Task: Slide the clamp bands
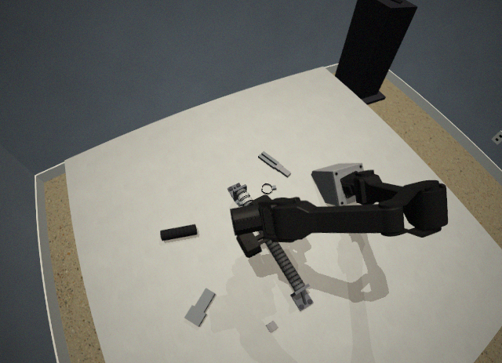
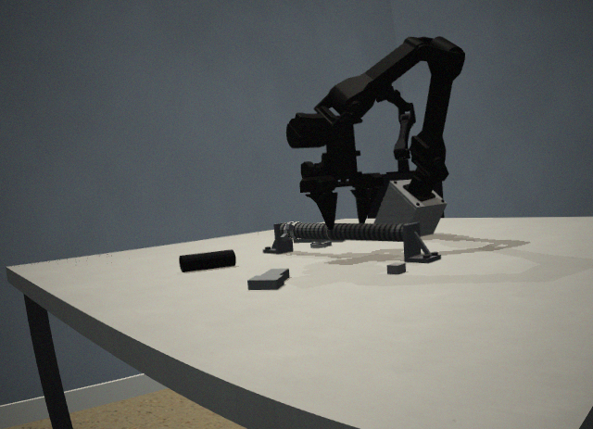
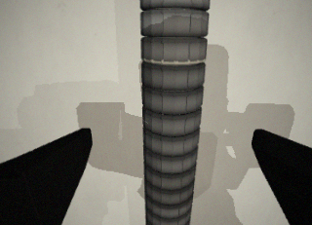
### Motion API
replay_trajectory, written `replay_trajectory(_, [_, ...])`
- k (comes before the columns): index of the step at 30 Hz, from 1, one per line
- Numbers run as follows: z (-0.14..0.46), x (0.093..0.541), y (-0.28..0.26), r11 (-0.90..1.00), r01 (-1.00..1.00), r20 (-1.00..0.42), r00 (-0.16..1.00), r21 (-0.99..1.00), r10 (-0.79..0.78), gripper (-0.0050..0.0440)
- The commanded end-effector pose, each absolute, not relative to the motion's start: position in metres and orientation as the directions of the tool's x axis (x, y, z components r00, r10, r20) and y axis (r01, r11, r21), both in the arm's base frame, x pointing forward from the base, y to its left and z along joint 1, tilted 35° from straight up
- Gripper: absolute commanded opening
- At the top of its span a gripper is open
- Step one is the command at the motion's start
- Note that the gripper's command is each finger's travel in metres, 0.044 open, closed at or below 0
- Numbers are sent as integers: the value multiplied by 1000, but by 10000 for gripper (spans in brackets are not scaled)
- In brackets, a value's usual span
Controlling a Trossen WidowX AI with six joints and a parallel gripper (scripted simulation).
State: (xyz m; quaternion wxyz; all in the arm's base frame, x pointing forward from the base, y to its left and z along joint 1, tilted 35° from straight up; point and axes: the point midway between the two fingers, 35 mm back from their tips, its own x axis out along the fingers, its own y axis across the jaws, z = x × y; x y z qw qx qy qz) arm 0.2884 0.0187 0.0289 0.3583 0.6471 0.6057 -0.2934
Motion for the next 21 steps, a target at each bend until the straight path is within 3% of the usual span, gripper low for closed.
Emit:
replay_trajectory(1, [29, 289, 18, -6, 994, -815, 95, 111, 572, 440])
replay_trajectory(6, [-5, 293, 43, -6, 994, -815, 95, 111, 572, 440])
replay_trajectory(19, [-7, 293, 44, -6, 994, -815, 95, 111, 572, 440])
replay_trajectory(21, [-7, 293, 44, -6, 994, -815, 95, 111, 572, 392])
